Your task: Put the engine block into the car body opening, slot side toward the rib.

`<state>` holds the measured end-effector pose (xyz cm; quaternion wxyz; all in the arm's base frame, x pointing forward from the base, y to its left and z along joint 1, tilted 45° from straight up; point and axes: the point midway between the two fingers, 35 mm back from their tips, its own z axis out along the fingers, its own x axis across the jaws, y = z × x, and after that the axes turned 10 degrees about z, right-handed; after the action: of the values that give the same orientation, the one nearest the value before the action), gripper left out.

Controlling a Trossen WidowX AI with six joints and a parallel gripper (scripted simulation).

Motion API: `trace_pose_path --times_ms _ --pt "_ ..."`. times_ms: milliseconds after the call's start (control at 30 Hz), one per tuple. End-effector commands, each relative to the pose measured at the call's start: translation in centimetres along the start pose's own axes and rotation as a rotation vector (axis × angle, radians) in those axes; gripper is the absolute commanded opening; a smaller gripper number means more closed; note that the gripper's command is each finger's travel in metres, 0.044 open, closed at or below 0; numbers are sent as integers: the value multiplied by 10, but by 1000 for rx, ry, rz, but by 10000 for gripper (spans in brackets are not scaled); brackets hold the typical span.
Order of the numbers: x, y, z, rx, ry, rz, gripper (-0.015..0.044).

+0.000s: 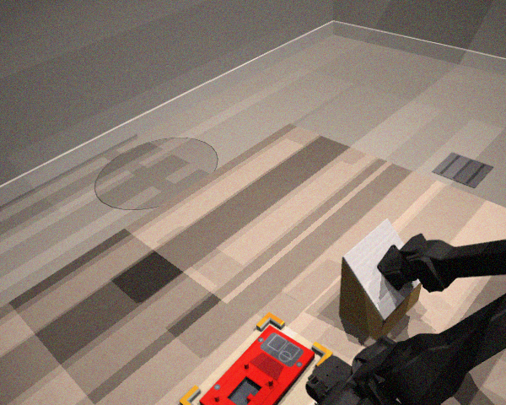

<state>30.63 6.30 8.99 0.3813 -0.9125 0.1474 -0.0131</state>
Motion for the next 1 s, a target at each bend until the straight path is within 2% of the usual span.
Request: trace_pose_path --times_ms 0,967 --pt "-1 1 8 2 -4 6 0" --pt "-1 0 53 4 -5 6 0"
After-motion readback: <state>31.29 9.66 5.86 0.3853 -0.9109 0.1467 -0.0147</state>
